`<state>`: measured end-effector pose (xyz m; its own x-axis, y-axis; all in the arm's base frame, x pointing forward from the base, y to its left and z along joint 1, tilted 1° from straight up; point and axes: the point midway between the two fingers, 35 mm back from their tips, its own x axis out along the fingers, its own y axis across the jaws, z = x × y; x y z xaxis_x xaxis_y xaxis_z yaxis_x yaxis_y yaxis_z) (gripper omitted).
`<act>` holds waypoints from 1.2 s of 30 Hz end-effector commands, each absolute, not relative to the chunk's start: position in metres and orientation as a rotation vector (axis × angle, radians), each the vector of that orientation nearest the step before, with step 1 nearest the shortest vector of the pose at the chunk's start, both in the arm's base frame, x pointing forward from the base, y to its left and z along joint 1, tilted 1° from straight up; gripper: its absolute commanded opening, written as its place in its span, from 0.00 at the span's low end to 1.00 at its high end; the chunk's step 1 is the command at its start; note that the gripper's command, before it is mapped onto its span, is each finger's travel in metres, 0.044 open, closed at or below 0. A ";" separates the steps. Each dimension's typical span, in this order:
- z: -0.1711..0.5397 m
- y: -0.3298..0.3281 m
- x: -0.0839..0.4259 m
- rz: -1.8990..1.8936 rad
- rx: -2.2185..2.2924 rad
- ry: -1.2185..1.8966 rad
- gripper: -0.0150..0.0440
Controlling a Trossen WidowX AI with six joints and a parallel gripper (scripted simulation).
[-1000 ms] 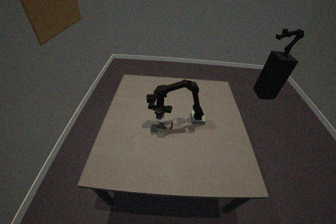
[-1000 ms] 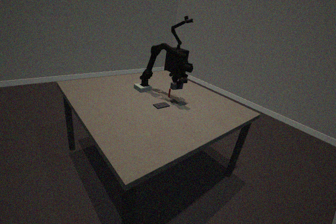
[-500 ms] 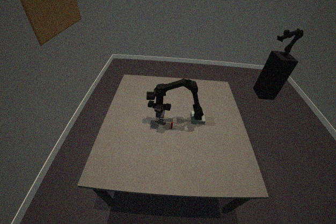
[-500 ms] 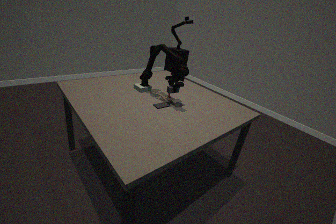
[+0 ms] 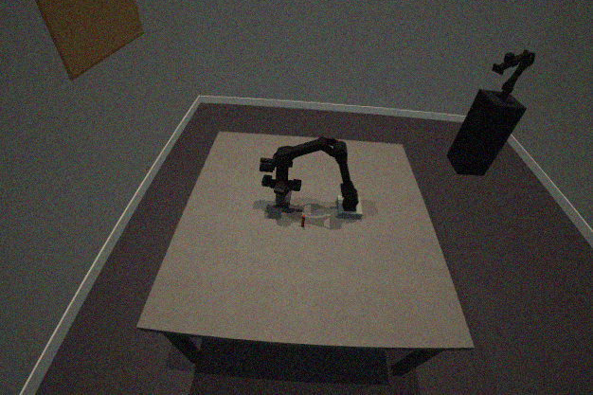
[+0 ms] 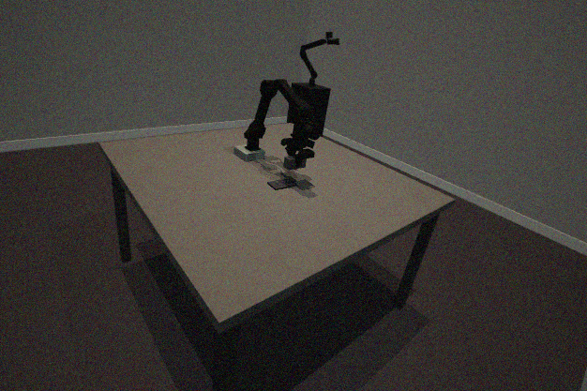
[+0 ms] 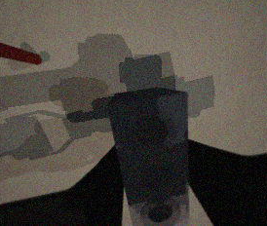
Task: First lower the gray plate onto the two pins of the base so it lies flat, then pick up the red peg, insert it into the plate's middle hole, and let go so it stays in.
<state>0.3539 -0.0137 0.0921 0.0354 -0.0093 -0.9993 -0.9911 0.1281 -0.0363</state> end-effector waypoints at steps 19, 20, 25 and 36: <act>0.063 -0.066 0.345 1.120 -1.175 1.236 0.25; 0.063 -0.066 0.345 1.120 -1.175 1.236 0.25; 0.062 -0.066 0.345 1.120 -1.175 1.236 0.25; 0.062 -0.066 0.345 1.120 -1.175 1.236 0.25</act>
<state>0.3447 -0.0652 0.0629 0.0293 -0.0123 -0.9995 -0.9960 0.0839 -0.0302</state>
